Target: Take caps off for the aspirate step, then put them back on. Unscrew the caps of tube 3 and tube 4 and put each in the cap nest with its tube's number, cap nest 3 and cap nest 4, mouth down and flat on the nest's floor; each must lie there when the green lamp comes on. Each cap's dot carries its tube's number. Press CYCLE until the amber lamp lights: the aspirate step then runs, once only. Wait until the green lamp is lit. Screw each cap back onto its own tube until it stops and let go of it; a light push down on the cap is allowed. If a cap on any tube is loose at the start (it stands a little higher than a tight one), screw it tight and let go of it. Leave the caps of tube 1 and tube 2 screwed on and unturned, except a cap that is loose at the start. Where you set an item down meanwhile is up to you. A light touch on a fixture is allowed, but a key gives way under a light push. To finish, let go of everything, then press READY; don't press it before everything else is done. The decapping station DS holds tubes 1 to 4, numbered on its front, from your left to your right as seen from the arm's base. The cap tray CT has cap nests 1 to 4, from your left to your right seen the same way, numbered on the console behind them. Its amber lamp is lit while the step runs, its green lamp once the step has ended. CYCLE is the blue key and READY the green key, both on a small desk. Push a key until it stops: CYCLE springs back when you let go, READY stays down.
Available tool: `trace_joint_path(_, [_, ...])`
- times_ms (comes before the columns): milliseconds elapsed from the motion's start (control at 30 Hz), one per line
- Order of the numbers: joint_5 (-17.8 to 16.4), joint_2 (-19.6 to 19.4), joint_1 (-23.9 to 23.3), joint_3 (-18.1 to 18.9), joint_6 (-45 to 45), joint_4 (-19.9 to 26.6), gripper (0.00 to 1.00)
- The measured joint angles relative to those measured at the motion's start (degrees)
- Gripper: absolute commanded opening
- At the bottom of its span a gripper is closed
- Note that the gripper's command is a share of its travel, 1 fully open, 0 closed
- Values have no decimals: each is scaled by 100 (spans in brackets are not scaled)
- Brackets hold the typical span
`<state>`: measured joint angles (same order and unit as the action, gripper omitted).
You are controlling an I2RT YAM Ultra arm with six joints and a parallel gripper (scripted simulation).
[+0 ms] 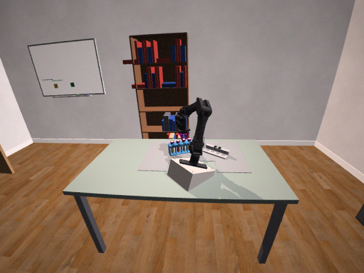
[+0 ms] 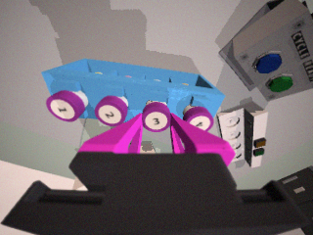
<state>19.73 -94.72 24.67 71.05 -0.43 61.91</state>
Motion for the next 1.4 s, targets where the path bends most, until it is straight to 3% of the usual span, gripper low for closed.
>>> trace_joint_path(367, [0, 0, 11, 35, -31, 72, 0])
trace_joint_path(800, [9, 52, 214, 595, -214, 684, 0])
trace_joint_path(967, [7, 81, 225, 614, -299, 778, 0])
trace_joint_path(1133, [-15, 345, -70, 391, -901, 796, 0])
trace_joint_path(1400, [-83, 1132, -979, -50, -2623, 796, 0])
